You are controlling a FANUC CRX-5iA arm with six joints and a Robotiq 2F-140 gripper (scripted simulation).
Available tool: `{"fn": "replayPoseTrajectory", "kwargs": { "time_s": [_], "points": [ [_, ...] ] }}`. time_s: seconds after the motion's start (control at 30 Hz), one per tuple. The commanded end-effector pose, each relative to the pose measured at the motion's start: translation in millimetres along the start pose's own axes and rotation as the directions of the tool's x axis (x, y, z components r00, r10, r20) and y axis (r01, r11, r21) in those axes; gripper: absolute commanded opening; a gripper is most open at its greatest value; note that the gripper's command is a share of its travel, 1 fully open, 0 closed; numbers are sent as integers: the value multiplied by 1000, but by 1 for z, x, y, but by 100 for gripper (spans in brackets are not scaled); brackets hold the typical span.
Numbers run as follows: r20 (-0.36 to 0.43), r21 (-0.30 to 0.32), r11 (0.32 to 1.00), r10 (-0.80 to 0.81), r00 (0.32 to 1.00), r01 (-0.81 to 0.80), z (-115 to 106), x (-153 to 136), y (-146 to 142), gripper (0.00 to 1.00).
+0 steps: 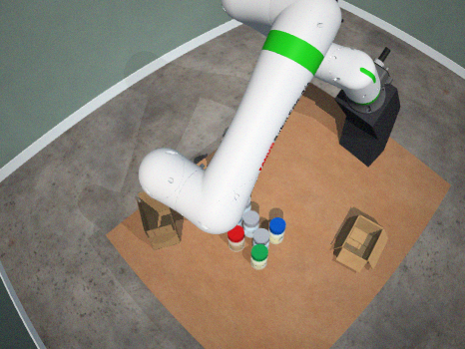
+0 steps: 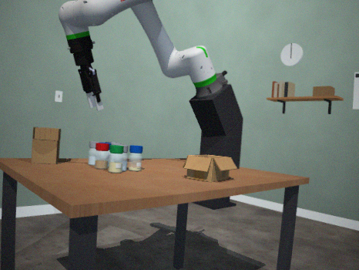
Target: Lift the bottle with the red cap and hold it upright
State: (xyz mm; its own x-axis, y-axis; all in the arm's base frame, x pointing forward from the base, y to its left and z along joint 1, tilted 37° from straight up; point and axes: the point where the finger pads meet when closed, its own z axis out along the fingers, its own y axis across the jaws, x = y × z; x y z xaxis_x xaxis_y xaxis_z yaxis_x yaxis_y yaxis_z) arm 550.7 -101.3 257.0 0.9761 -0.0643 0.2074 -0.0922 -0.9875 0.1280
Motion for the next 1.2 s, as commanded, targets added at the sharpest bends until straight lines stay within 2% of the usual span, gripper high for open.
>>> {"fn": "replayPoseTrajectory", "kwargs": {
  "time_s": [0.0,0.33,0.57,0.9,1.17],
  "points": [
    [-3,-1,1000,1,1000,-1,-1,1,1,51],
    [-190,-136,991,-6,982,-20,18,40,89,51],
    [-190,-136,991,-6,982,-20,18,40,89,51],
    [-340,-252,968,-99,935,10,23,67,155,51],
    [-349,-258,966,-113,930,20,23,68,157,51]
  ]
}}
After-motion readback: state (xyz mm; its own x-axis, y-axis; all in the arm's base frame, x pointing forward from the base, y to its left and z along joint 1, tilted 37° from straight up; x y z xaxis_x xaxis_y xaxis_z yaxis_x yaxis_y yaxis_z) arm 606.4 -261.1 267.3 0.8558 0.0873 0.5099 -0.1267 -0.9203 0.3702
